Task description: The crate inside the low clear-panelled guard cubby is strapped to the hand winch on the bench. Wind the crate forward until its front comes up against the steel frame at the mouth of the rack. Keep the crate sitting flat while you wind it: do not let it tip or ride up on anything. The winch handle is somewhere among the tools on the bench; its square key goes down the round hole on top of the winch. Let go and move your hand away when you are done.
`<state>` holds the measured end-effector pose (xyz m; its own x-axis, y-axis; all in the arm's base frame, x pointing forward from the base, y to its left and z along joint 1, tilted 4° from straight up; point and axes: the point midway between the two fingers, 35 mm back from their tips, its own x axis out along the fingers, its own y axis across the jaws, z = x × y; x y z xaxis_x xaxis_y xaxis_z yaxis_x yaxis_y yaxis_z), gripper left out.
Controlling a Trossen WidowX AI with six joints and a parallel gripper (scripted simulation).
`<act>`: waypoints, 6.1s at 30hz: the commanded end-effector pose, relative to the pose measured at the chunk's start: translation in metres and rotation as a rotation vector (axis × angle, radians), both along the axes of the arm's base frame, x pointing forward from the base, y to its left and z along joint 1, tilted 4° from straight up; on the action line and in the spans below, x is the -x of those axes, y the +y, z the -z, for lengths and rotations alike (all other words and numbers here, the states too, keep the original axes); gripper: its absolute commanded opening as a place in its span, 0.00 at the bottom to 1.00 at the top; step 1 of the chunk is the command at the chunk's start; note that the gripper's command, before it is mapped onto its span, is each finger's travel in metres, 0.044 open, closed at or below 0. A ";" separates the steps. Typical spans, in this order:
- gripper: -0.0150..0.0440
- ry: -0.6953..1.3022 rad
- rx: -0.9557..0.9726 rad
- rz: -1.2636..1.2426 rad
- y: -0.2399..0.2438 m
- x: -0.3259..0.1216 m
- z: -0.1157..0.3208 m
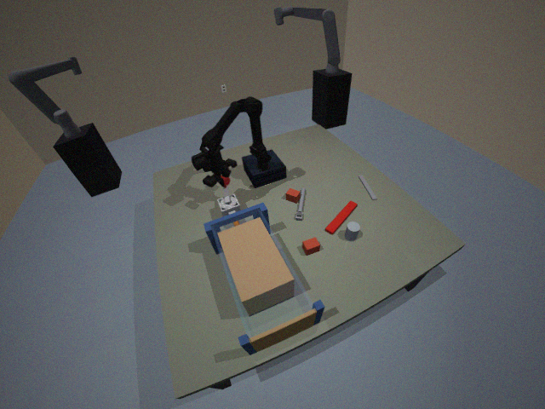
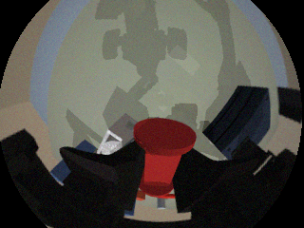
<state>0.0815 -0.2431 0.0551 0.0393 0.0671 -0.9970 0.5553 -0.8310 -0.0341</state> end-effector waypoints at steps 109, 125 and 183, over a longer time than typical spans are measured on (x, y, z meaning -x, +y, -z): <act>0.25 -0.004 0.045 -0.003 -0.108 -0.078 -0.003; 0.25 -0.006 0.045 -0.003 -0.111 -0.095 -0.004; 0.25 -0.011 0.044 -0.003 -0.095 -0.155 -0.008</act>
<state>0.2162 -0.3494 0.0611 0.0167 0.0079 -0.9998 0.5371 -0.8435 0.0023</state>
